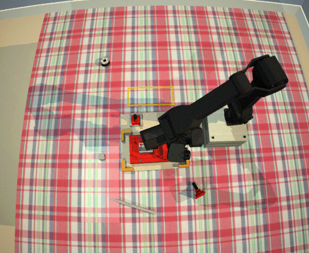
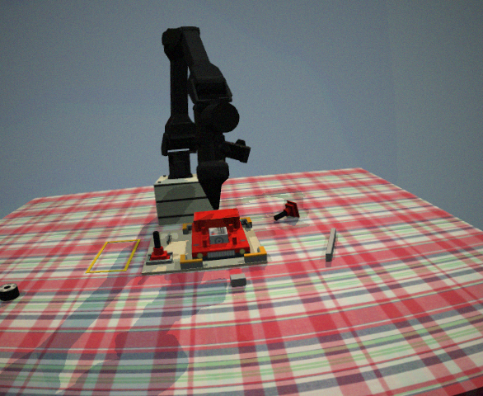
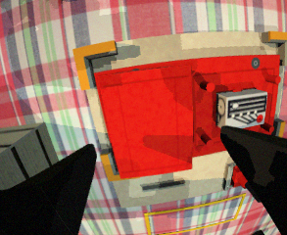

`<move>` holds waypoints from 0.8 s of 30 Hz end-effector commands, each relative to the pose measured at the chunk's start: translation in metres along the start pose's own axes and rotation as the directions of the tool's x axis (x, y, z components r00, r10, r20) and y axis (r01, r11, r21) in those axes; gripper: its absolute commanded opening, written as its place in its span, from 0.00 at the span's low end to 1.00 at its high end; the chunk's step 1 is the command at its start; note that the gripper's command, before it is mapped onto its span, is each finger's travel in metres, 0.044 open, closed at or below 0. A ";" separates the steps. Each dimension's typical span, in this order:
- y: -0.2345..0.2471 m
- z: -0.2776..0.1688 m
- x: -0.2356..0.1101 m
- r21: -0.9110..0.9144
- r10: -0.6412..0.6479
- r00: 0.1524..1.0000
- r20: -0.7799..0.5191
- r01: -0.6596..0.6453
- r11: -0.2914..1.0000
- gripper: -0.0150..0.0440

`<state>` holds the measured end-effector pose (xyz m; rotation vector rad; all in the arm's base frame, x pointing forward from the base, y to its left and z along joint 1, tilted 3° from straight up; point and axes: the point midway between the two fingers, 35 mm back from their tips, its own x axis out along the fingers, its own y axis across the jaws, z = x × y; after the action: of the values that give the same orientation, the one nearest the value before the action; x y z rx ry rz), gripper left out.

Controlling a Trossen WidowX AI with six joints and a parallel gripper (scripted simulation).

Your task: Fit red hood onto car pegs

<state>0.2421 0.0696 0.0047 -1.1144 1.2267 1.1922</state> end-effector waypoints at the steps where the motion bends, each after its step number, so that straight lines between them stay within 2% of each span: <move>1: 0.001 -0.001 0.003 0.002 0.004 1.000 -0.005 -0.004 1.000 1.00; 24: 0.002 -0.001 0.017 0.002 0.005 1.000 -0.005 -0.005 1.000 1.00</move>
<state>0.2410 0.0700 -0.0096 -1.1154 1.2263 1.1932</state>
